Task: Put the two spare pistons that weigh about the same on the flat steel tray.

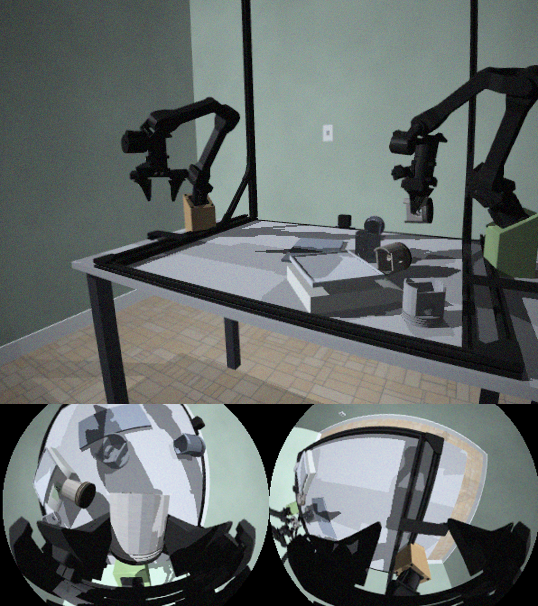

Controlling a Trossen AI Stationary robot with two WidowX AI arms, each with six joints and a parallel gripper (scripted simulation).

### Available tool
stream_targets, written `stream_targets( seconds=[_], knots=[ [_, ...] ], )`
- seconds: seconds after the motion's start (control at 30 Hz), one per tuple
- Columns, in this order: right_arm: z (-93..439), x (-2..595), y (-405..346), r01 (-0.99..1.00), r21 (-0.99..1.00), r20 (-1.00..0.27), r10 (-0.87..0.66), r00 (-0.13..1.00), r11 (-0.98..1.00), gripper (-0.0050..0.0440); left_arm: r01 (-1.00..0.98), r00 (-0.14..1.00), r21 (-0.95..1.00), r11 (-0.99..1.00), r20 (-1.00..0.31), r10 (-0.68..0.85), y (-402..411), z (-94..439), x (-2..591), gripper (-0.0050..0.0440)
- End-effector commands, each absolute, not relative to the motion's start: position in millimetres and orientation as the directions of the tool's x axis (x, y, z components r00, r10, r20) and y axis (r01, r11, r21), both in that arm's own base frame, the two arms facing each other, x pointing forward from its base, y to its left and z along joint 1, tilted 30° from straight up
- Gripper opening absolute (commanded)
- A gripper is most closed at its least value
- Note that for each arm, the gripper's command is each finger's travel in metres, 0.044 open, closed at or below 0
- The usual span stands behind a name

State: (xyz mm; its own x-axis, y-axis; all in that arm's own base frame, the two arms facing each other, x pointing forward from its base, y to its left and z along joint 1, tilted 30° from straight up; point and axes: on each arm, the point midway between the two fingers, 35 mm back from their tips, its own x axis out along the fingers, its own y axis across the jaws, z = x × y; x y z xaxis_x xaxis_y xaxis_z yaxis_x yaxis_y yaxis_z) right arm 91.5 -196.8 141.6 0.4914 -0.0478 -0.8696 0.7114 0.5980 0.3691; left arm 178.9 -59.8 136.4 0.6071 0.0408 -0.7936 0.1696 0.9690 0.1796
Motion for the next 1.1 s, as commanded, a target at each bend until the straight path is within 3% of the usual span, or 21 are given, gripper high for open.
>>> stream_targets(
  seconds=[0.0, 0.47, 1.07],
  knots=[
    [141.8, 91.9, -196.6, 0.709, 0.371, -0.868, -0.047, 0.494, 0.599, 0.0440, 0.094, 0.604, 0.126, 0.988, -0.796, 0.044, -42.5, 143.6, 178.5, 0.0158],
    [141.8, 91.9, -196.6, 0.709, 0.371, -0.868, -0.047, 0.494, 0.599, 0.0440, -0.167, 0.559, -0.049, 0.985, -0.828, 0.053, 15.8, 157.6, 177.6, 0.0158],
    [141.8, 91.9, -196.6, 0.709, 0.371, -0.868, -0.047, 0.494, 0.599, 0.0440, -0.485, 0.500, -0.242, 0.841, -0.865, 0.040, 93.6, 176.2, 176.4, 0.0158]
  ],
)
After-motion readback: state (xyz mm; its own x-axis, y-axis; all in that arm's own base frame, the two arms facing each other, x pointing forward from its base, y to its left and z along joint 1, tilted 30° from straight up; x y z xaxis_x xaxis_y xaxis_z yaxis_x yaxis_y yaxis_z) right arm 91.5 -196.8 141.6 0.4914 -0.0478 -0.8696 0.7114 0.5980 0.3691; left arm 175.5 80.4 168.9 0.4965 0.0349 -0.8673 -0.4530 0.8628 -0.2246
